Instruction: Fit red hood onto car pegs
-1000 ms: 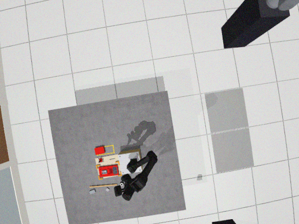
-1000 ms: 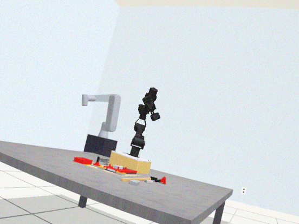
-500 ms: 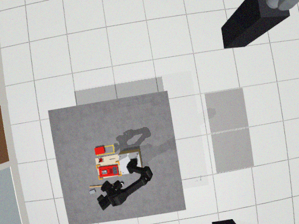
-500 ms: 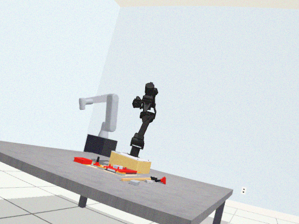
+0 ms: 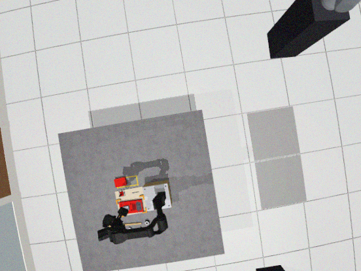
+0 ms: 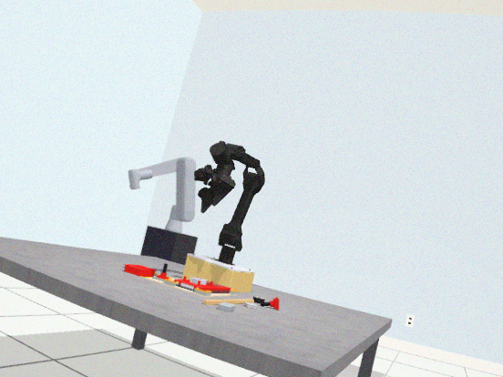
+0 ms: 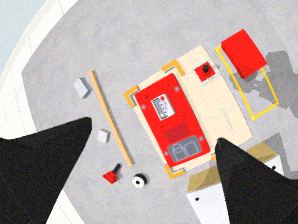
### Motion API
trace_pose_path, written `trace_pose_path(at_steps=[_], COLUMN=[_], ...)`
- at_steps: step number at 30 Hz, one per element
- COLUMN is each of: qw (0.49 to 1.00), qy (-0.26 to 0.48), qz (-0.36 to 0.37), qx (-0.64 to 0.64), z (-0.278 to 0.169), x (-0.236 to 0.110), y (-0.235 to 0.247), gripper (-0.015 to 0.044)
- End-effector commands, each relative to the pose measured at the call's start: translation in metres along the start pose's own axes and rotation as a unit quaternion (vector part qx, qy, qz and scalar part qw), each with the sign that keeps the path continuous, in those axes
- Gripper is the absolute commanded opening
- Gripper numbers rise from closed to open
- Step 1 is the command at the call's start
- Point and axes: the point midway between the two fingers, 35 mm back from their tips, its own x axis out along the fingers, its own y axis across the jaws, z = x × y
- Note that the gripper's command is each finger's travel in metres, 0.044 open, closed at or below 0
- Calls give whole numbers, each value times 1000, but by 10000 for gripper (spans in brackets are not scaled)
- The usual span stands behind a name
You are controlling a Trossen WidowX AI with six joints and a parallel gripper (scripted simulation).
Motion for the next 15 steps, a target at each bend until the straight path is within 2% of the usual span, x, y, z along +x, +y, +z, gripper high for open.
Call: trace_pose_path(at_steps=[1, 15], qw=[993, 943], qy=[18, 123], qz=[-54, -104], qx=[-107, -290], z=[46, 110], x=[47, 148], y=[-25, -120], gripper=[440, 440])
